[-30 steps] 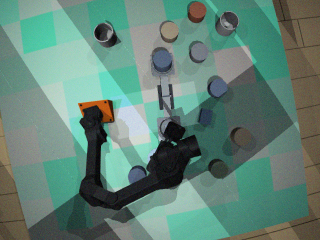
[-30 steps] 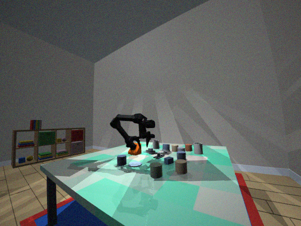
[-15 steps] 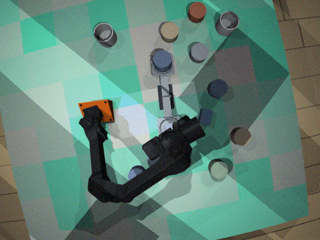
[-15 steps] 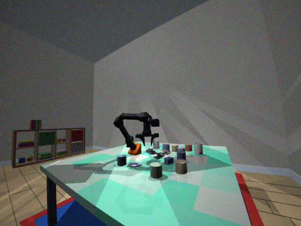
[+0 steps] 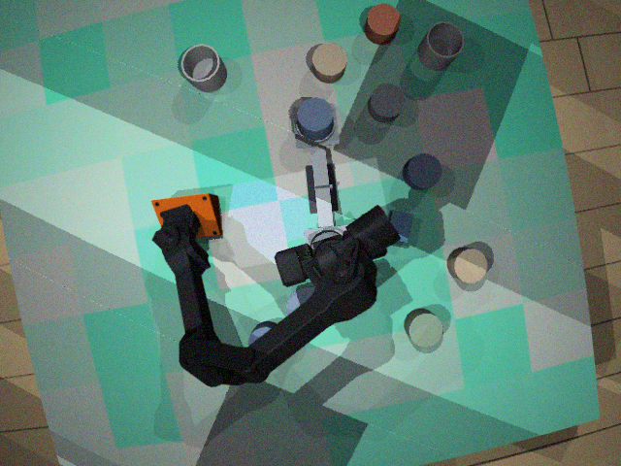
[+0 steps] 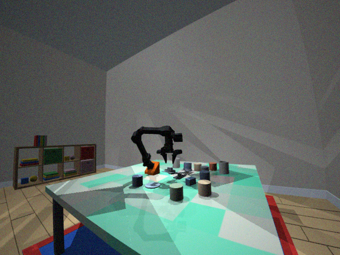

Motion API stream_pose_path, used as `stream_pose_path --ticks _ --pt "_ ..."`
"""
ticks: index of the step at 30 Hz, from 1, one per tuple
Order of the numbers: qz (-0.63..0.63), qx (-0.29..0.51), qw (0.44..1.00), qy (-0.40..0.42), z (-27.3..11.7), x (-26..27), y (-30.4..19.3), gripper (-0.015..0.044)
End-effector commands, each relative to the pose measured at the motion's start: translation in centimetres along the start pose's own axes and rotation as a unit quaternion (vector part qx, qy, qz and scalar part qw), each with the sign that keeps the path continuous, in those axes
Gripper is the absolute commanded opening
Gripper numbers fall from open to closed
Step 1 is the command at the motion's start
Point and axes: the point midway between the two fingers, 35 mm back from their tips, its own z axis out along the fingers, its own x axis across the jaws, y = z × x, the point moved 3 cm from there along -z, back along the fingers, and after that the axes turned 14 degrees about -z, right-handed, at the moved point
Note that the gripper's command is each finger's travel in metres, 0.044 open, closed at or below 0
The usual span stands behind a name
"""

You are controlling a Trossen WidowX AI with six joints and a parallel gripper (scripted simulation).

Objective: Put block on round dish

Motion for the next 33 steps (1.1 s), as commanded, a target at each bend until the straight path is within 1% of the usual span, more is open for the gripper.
stream_pose_path --ticks 1,6,11,33 --pt "0.009 0.0 1.0 0.004 -0.2 0.2 -0.1 0.026" --pt "0.009 0.0 1.0 0.004 1.2 0.2 -0.1 0.026" --pt "0.009 0.0 1.0 0.004 1.5 0.2 -0.1 0.026" --pt "0.009 -0.001 1.0 0.004 4.9 0.2 0.0 0.026"
